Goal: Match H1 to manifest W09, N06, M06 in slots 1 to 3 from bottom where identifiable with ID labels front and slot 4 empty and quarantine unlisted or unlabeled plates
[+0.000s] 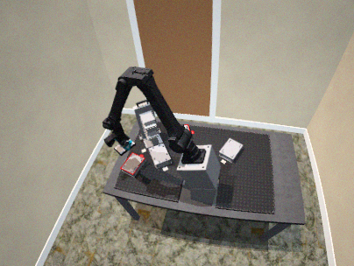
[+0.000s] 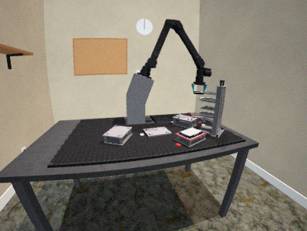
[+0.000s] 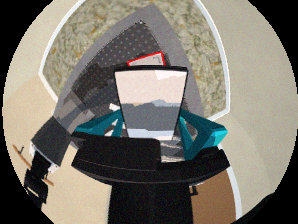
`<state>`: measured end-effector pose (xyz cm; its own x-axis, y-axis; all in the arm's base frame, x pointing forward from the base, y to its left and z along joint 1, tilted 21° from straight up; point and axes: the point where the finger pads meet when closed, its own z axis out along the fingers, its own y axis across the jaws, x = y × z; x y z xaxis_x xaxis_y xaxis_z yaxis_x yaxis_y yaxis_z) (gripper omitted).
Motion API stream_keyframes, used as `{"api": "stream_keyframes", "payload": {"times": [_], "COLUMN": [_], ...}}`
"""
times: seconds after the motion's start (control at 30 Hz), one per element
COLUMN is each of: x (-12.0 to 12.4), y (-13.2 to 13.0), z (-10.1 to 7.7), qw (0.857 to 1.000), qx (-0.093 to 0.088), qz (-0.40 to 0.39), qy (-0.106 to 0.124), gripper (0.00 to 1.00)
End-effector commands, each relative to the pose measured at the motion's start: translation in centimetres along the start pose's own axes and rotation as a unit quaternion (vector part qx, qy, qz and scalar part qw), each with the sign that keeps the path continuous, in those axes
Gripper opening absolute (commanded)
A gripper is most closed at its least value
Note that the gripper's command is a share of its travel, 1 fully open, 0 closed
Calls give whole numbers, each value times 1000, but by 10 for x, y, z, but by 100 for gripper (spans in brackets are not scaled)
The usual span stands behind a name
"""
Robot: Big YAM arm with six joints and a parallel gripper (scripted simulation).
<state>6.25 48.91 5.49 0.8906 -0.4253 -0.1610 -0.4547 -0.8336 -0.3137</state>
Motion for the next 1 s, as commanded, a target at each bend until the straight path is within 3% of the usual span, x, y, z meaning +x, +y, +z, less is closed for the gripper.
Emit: {"api": "stream_keyframes", "payload": {"times": [0.0, 0.3, 0.33, 0.6, 0.87, 0.9, 0.93, 0.97], "x": [-7, -7, -5, -5, -11, -14, -11, -11], "y": [-15, -15, -12, -10, -20, -27, -20, -21], "z": [-16, -16, 1, 23, 36, 26, 41, 44], "qw": [998, 989, 989, 989, 989, 989, 989, 989], "qx": [20, 20, 13, 11, 20, 34, 20, 19], "qz": [-63, -145, -147, -148, -147, -147, -146, -146], "qy": [-6, -5, -3, -3, -6, -9, -6, -6], "gripper": [86, 86, 86, 86, 86, 86, 86, 86]}}
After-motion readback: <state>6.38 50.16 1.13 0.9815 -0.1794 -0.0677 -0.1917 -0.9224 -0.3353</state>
